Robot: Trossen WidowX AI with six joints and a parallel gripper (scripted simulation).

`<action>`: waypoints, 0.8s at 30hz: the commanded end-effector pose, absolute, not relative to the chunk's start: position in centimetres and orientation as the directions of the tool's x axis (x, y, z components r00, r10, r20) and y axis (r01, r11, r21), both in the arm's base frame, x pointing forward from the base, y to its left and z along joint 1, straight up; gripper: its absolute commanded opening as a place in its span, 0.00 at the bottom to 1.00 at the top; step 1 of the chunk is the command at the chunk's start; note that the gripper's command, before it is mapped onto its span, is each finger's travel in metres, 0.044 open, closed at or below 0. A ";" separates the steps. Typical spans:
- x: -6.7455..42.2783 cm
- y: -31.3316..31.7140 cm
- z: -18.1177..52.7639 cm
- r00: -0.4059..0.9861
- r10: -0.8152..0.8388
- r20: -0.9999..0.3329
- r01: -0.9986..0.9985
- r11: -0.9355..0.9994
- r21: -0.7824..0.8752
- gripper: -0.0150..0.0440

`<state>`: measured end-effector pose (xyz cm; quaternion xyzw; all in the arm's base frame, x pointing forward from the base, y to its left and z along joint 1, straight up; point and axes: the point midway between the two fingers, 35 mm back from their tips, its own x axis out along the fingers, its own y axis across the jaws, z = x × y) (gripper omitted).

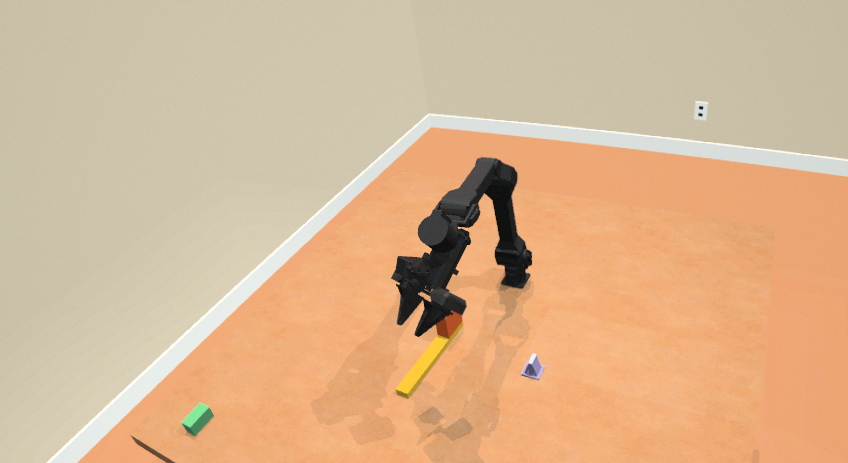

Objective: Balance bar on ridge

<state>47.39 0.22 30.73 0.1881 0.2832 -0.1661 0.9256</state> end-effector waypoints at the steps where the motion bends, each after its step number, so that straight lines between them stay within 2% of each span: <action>1: 46.2 -1.4 27.8 0.696 -0.201 -0.689 0.401 0.905 0.141 0.79; 12: 40.0 -5.8 21.9 0.385 -0.158 -0.909 0.256 0.965 -0.060 0.79; 24: 32.1 -8.1 18.7 0.030 -0.009 -1.000 0.055 0.998 -0.008 0.79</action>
